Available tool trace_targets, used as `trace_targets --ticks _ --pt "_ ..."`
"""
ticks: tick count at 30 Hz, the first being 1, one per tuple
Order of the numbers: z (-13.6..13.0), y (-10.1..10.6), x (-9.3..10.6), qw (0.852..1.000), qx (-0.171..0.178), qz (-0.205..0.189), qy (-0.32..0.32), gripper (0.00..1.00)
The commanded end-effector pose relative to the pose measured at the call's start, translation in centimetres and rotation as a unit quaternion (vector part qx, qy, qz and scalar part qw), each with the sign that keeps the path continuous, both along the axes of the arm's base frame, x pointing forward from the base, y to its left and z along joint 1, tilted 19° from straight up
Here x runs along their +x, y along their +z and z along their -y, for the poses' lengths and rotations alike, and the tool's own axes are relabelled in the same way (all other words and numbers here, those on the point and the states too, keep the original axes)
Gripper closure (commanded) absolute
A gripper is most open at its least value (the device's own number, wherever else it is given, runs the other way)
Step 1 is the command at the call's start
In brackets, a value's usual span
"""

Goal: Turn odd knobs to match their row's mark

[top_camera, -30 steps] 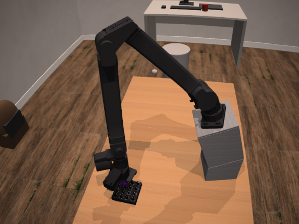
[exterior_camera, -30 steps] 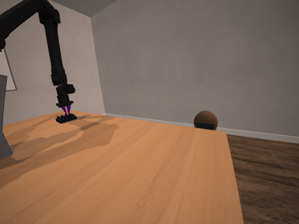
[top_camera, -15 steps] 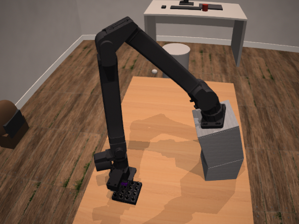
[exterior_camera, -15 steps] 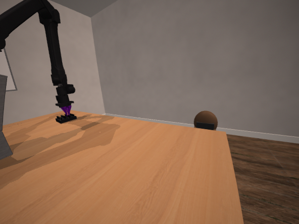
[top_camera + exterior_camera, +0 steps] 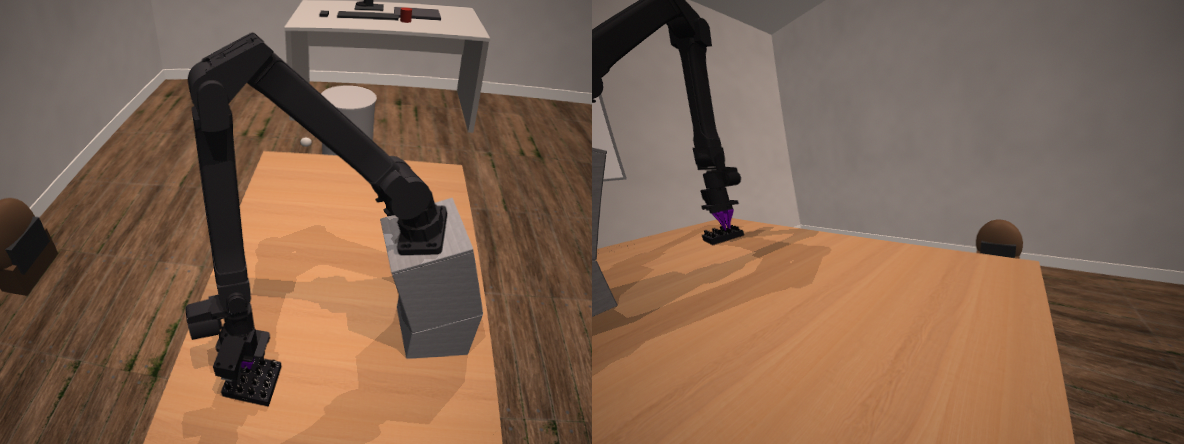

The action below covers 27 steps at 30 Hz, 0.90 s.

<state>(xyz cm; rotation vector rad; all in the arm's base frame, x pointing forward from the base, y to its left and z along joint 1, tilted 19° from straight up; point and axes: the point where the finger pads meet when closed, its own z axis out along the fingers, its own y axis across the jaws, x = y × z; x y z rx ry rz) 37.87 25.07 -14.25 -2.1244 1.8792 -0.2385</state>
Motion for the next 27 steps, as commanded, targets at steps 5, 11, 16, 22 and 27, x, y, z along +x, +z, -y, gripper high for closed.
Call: trace_targets --ticks 5,11,16,22,27 --pt "-0.11 -0.56 -0.31 1.000 -0.001 -0.005 0.011 0.92" --pt "-0.11 -0.56 -0.31 1.000 -0.001 -0.005 0.011 0.92" --pt "-0.10 -0.56 -0.30 1.000 -0.001 -0.005 0.011 0.81" --pt "-0.09 -0.56 -0.29 1.000 -0.001 -0.005 0.011 0.81" --pt "-0.09 -0.56 -0.29 1.000 -0.001 -0.005 0.011 0.81"
